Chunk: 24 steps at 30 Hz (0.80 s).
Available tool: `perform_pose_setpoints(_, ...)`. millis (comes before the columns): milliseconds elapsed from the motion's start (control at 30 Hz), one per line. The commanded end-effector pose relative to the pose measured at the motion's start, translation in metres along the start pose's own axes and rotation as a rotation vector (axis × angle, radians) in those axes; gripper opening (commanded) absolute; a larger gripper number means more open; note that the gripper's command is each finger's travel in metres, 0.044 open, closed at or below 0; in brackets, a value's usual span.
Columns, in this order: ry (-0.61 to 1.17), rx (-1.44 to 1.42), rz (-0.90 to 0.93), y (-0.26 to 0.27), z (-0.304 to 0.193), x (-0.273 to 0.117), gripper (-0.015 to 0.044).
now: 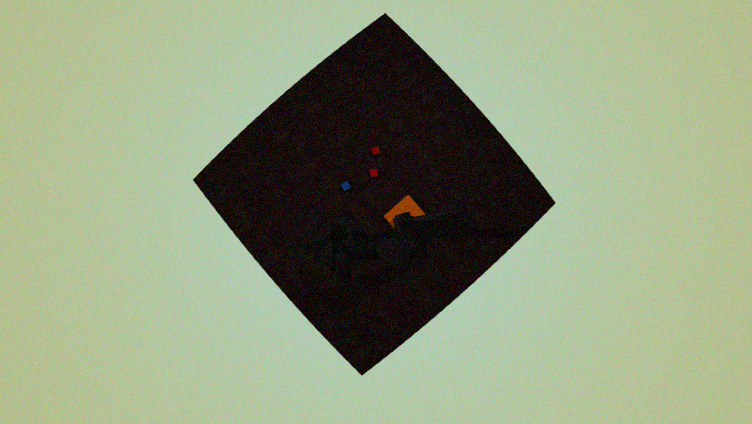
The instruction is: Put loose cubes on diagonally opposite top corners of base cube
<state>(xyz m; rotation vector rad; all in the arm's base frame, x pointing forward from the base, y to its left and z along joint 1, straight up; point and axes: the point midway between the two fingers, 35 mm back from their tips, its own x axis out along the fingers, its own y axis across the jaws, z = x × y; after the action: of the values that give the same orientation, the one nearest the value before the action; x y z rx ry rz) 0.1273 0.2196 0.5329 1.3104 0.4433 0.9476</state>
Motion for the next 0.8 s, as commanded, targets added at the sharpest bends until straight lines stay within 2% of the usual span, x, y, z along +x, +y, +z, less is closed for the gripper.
perform_pose_setpoints(0, -0.034, -0.107, -0.118, -0.030, 0.010, 0.019, 0.0265)
perform_pose_setpoints(200, -0.084, -0.269, -0.352, -0.091, 0.038, 0.043, 0.0265)
perform_pose_setpoints(400, -0.107, -0.387, -0.598, -0.154, 0.076, 0.051, 0.0265)
perform_pose_setpoints(767, -0.075, -0.476, -1.051, -0.264, 0.155, 0.020, 0.0265)
